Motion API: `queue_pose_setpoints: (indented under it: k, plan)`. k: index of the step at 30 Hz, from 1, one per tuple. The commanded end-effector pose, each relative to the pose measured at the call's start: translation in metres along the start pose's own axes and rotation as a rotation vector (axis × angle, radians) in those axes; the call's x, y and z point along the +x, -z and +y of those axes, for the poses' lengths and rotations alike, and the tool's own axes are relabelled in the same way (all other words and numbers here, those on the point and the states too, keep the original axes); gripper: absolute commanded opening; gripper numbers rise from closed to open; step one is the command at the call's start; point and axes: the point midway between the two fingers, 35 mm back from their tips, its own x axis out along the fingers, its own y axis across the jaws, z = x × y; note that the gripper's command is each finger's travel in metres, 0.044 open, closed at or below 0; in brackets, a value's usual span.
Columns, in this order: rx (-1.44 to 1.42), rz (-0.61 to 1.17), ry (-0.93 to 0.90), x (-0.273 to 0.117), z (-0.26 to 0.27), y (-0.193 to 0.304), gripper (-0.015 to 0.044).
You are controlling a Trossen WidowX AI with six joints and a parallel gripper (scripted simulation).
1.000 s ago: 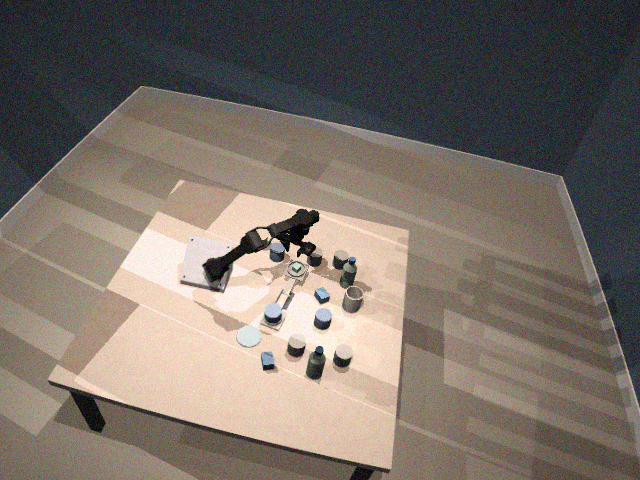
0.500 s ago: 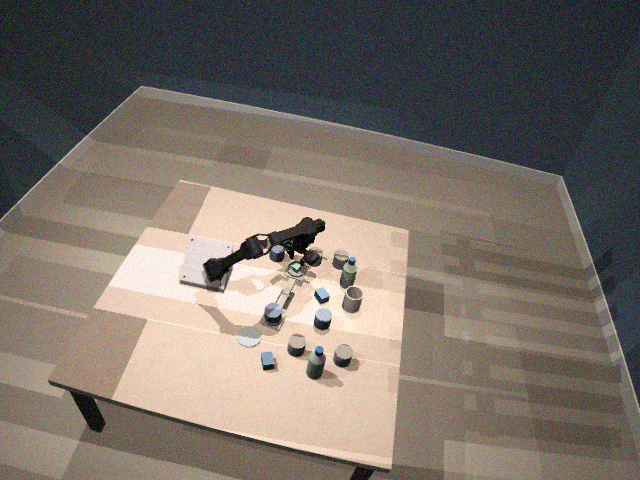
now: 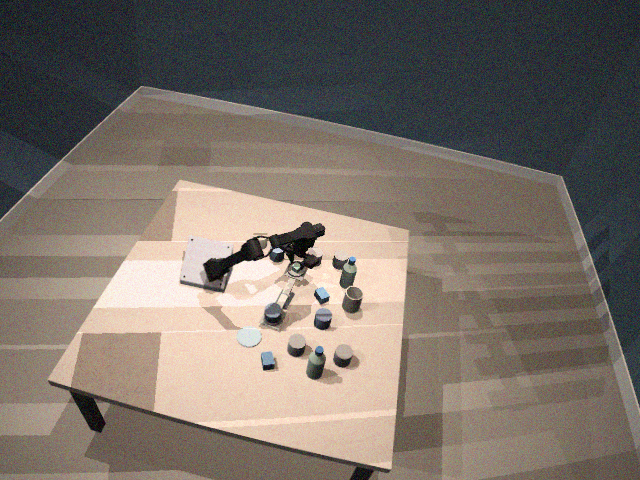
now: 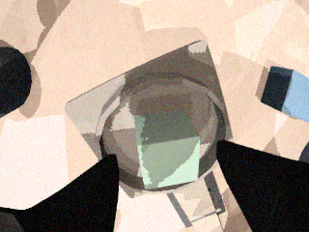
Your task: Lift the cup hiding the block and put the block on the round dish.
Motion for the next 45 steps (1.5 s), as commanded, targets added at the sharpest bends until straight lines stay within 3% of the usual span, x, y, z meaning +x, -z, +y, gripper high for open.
queue_pose_setpoints:
  k: [1, 9, 13, 20, 24, 45]
  plan:
    - [-0.005, 0.002, 0.003, 0.007, 0.0, 0.0, 0.026]
    - [-0.005, 0.002, 0.004, 0.017, 0.0, 0.001, 0.026]
    - [-0.005, 0.002, 0.004, 0.017, 0.0, 0.001, 0.0155]
    - [-0.005, 0.002, 0.004, 0.017, 0.0, 0.001, 0.0108]
    - [-0.005, 0.001, 0.004, 0.01, 0.0, 0.0, 0.0003]
    - [-0.007, 0.0, 0.001, -0.078, 0.001, 0.0, 0.0]
